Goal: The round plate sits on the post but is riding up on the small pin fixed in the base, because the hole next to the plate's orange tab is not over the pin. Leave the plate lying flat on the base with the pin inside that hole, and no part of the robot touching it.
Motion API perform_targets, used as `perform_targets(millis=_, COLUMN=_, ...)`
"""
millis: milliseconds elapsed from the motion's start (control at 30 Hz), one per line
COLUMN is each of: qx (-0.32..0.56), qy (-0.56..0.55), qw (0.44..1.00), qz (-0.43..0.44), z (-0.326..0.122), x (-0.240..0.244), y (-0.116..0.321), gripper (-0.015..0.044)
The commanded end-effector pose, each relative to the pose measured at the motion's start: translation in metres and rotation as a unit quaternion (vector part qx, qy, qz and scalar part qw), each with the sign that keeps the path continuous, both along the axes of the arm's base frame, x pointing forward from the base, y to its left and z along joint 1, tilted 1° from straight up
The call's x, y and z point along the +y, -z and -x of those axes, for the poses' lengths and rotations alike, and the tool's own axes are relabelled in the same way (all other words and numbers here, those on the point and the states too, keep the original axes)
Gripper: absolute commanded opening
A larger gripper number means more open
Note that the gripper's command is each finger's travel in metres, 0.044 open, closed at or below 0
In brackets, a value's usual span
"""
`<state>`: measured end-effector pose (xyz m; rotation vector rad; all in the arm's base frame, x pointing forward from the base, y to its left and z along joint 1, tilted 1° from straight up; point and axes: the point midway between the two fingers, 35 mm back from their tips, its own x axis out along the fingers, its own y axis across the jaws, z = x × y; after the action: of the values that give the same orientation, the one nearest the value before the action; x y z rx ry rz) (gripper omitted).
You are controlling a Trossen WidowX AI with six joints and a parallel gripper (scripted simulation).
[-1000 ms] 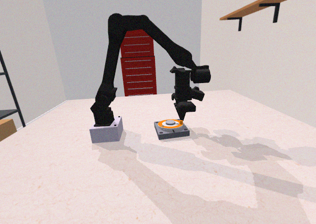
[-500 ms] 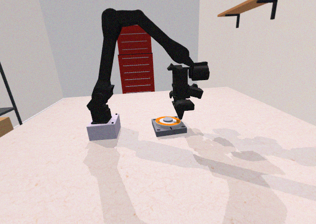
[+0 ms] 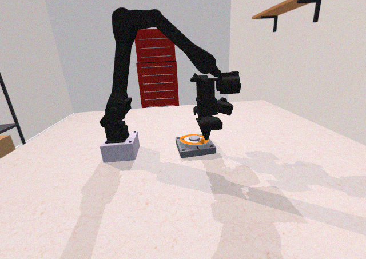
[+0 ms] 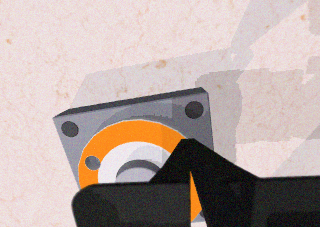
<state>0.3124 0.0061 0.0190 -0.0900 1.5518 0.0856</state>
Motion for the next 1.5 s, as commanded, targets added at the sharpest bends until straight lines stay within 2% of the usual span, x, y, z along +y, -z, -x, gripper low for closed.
perform_targets(millis=0, qx=0.003, qy=0.0, qw=1.0, qz=0.002, z=0.006, x=-0.006, y=0.001, gripper=0.0)
perform_targets(millis=633, qx=0.004, qy=0.0, qw=1.0, qz=0.003, z=0.016, x=-0.014, y=0.0, gripper=0.0)
perform_targets(millis=933, qx=0.004, qy=0.0, qw=1.0, qz=0.003, z=0.019, x=-0.013, y=-0.046, gripper=0.0)
perform_targets(millis=1467, qx=0.002, qy=0.001, qw=1.0, qz=0.001, z=0.017, x=-0.013, y=-0.04, gripper=0.0)
